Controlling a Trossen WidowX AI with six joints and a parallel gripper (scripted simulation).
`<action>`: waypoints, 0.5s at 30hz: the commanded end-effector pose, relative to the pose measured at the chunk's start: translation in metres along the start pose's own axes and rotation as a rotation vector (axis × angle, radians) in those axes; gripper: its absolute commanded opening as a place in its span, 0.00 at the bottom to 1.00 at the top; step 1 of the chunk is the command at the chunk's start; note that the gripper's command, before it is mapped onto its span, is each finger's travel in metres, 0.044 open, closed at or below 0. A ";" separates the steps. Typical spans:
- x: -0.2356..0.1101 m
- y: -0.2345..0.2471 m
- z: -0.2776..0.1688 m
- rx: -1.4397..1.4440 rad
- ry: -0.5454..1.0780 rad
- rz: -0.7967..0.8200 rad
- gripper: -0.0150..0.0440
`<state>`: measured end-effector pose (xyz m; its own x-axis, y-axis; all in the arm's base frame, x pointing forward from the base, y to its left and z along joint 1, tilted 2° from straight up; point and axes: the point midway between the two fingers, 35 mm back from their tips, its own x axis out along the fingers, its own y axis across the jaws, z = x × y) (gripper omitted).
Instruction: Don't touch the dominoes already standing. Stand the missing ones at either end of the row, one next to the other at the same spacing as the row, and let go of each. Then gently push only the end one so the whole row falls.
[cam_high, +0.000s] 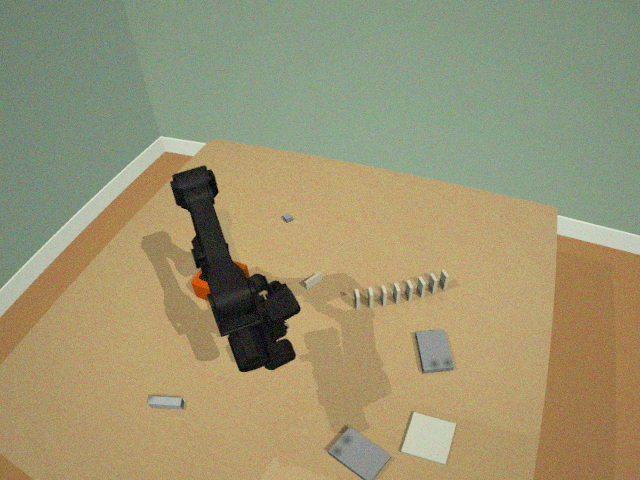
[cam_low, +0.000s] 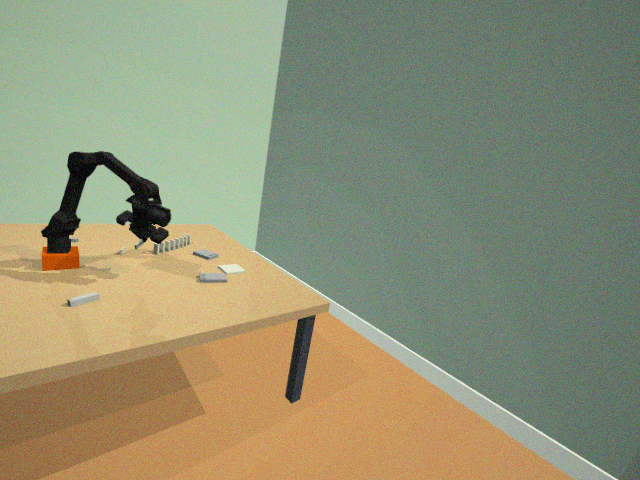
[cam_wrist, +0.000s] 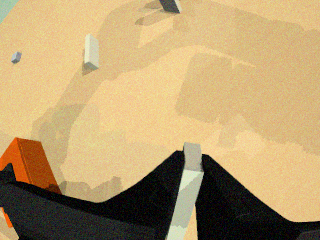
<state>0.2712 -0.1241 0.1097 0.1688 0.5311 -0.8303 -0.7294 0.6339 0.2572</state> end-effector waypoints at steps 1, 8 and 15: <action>0.007 0.003 -0.003 -0.022 -0.116 0.043 0.29; 0.009 0.005 -0.003 -0.069 -0.347 0.043 0.29; 0.003 0.002 -0.004 -0.104 -0.586 -0.028 0.29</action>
<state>0.2684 -0.1219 0.1077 0.4491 0.7460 -0.4918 -0.7850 0.5923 0.1816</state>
